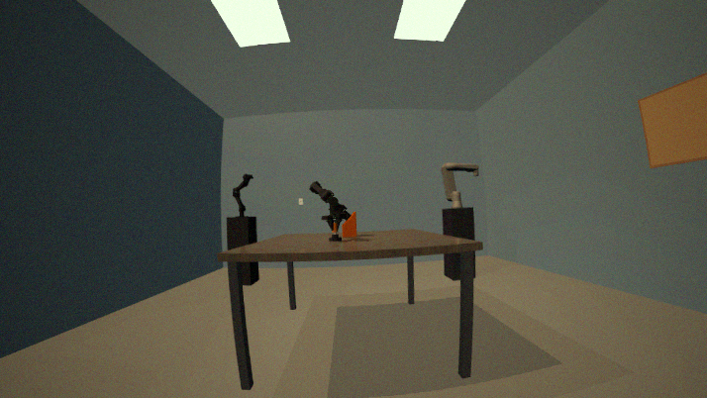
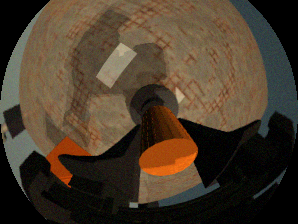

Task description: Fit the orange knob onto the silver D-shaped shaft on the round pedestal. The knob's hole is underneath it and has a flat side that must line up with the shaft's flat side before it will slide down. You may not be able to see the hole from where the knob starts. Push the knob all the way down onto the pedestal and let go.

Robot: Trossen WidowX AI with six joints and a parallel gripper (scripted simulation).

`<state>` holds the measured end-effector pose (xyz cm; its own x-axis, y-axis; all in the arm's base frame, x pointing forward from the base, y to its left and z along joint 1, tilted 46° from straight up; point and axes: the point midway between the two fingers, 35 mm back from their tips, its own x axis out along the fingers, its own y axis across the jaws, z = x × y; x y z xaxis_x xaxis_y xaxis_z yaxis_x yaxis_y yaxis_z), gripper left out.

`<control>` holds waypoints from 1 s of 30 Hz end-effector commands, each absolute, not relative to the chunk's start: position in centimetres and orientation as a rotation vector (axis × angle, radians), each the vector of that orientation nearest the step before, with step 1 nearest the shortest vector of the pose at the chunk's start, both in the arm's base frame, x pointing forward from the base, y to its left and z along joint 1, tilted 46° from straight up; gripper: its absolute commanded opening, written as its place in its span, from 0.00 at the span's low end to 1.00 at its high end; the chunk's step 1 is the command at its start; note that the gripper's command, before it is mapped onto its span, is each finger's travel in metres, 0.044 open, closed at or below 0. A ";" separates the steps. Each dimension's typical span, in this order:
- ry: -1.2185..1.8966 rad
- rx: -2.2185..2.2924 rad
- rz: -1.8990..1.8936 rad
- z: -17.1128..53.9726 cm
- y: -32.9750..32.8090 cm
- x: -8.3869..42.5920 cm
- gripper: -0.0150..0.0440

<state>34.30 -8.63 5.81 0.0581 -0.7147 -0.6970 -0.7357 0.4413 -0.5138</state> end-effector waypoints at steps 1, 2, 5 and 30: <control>1.663 -1.289 0.030 5.8 -8.7 34.3 0.25; 1.664 -1.294 0.036 5.8 -8.7 34.3 0.25; 1.664 -1.294 0.036 5.8 -8.7 34.3 0.25; 1.664 -1.294 0.036 5.7 -8.8 34.3 0.25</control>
